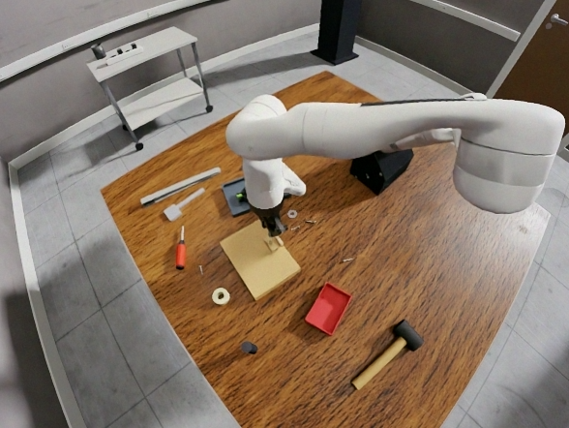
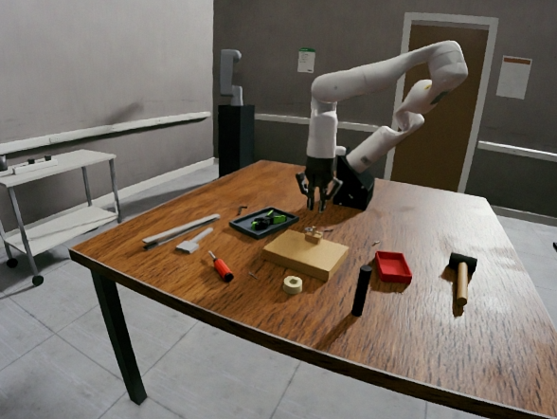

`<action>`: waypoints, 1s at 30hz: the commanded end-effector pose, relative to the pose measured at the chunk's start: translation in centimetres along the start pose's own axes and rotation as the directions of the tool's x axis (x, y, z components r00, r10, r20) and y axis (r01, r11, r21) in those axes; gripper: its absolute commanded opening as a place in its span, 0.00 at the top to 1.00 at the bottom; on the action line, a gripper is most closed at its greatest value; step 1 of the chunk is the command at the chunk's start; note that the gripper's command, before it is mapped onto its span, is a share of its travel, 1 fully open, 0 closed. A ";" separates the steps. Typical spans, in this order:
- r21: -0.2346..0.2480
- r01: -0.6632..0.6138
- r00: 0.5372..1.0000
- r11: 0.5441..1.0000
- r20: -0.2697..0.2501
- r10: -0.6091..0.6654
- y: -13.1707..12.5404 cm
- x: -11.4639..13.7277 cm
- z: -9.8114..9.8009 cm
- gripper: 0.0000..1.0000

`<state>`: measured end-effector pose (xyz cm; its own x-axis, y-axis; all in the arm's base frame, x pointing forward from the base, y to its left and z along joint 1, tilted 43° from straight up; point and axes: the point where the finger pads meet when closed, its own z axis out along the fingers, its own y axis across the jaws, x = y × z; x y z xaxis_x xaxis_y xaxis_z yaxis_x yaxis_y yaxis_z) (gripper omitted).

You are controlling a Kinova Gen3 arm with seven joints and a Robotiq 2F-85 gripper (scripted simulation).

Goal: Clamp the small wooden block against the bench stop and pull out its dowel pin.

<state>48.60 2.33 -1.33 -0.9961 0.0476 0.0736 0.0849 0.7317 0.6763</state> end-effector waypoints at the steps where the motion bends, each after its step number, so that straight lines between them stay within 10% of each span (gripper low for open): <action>1: 0.001 0.000 1.000 1.000 0.002 0.000 0.0 -0.1 -0.1 0.66; 30: 0.000 -0.006 1.000 1.000 0.002 0.006 0.0 -0.1 1.9 0.66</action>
<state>48.56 3.49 -2.58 -0.9956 0.0518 0.0776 0.0907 0.7315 0.6758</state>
